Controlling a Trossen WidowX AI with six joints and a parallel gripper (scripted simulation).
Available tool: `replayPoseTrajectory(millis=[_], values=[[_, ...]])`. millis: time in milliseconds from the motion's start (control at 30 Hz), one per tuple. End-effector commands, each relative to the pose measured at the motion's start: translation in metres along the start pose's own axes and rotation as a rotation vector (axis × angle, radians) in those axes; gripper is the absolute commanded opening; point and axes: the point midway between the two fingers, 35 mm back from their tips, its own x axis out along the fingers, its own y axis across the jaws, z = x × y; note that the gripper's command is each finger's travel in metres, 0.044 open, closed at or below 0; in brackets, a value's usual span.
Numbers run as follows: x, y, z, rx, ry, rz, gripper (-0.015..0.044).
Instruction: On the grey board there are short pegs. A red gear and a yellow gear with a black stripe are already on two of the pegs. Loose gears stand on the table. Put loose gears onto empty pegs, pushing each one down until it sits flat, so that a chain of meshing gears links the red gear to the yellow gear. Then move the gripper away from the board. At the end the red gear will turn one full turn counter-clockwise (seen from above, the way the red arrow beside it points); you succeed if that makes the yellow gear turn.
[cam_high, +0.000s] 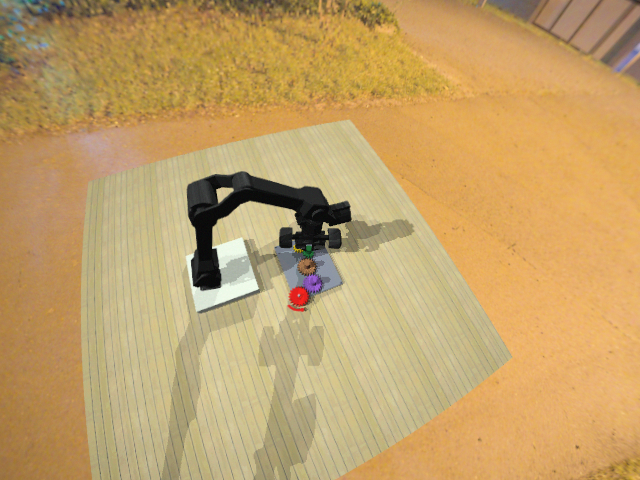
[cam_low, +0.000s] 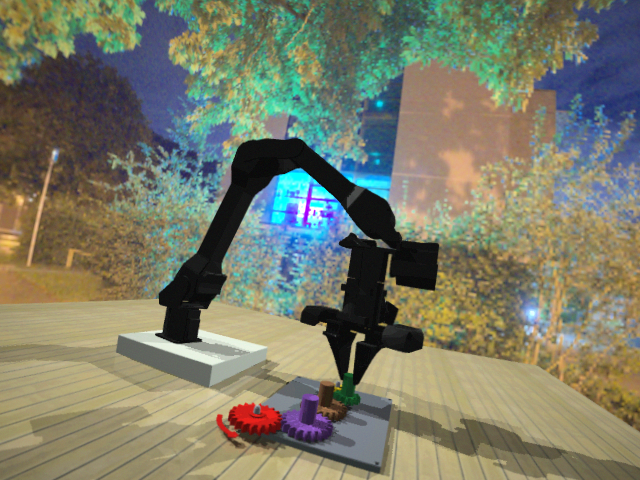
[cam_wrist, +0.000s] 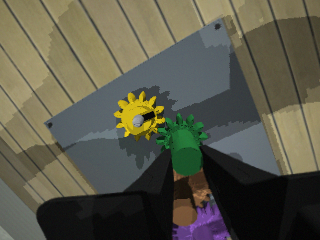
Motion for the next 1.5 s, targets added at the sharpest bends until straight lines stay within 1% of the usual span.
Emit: replayPoseTrajectory(millis=[0, 200, 367, 533, 700, 733, 867, 967, 1067, 1167, 1200, 1333, 1467], values=[[0.001, 0.0, 0.0, -0.097, 0.001, 0.0, 0.0], [0.003, 0.0, -0.001, -0.233, 0.001, 0.0, 0.0], [0.004, -0.001, -0.001, -0.194, 0.001, 0.0, 0.0], [0.005, 0.0, 0.0, -0.085, 0.001, 0.0, 0.0], [0.003, 0.0, 0.0, -0.038, 0.001, 0.0, 0.0131], [0.002, 0.0, 0.0, -0.023, 0.001, 0.0, 0.014], [-0.004, 0.0, 0.0, 0.009, 0.001, 0.0, 0.014], [-0.017, -0.001, 0.0, 0.013, 0.001, 0.0, 0.014], [-0.038, 0.0, 0.0, 0.019, 0.001, 0.0, 0.014], [-0.044, 0.0, 0.0, 0.02, 0.001, 0.0, 0.014], [-0.038, 0.0, 0.0, 0.013, 0.001, 0.004, 0.0166], [-0.083, 0.004, -0.001, 0.013, 0.001, 0.004, 0.0271], [-0.086, 0.004, -0.001, 0.013, 0.001, 0.004, 0.0376]])
